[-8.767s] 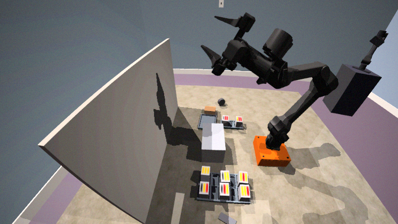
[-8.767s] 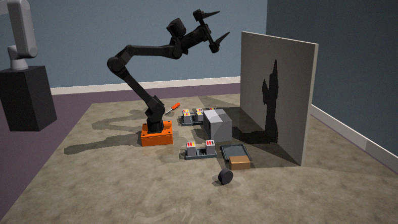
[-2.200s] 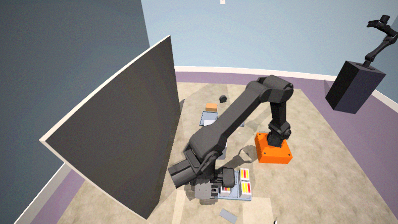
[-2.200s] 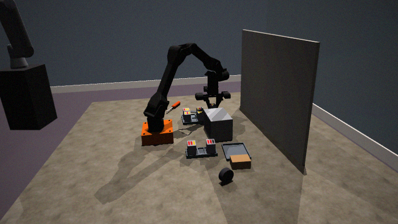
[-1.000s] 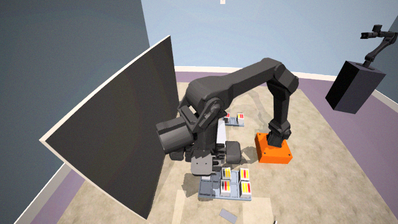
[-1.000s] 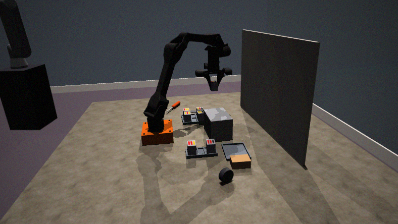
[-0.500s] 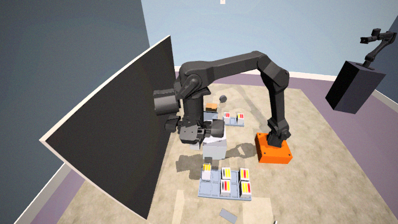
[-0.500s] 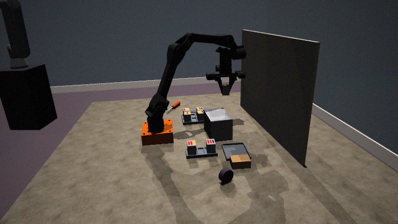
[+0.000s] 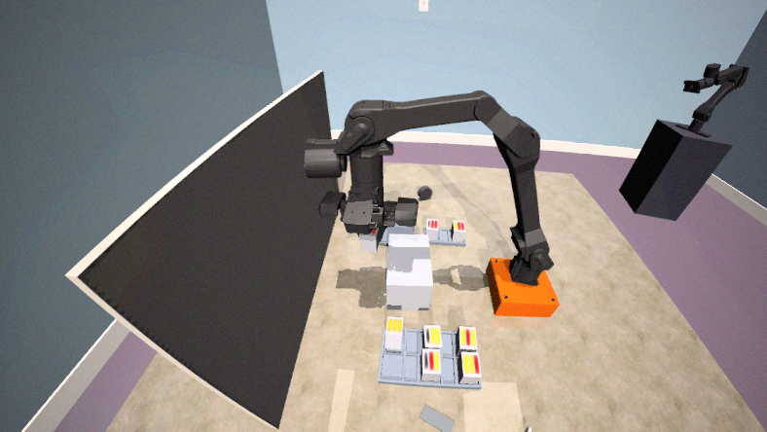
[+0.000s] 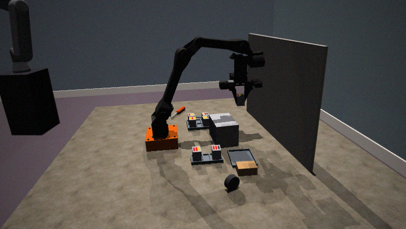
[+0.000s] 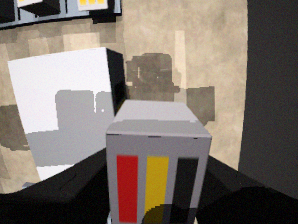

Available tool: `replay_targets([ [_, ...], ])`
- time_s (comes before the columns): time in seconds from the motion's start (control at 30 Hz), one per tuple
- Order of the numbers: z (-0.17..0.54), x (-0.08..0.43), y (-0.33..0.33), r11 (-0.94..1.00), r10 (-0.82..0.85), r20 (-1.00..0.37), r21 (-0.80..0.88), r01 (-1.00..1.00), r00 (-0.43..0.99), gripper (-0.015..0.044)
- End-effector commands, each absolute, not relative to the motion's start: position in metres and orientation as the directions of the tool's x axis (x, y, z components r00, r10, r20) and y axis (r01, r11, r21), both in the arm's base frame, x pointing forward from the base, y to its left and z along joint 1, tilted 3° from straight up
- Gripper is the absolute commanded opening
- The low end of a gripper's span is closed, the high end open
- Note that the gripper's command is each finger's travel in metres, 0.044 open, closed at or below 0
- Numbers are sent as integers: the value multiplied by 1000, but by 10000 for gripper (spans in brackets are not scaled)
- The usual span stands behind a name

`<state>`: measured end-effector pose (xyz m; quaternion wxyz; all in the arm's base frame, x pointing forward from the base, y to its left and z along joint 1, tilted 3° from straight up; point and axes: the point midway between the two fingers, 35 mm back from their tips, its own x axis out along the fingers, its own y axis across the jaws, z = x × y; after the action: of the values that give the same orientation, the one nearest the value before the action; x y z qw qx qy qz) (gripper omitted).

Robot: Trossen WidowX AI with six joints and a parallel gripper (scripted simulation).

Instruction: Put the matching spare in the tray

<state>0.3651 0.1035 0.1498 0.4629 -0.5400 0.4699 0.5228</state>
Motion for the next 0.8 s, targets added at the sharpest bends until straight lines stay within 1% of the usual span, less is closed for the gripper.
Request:
replay_targets([
  [0.0,154,370,77,-111,-23,-1000,-19,-994,21,0],
  [0.13,154,373,57,-99,-23,-1000,-19,-995,21,0],
  [0.47,157,378,-8,-146,-36,-999,-14,-989,20,0],
  [0.77,158,372,-67,-188,-47,-999,-6,-982,15,0],
])
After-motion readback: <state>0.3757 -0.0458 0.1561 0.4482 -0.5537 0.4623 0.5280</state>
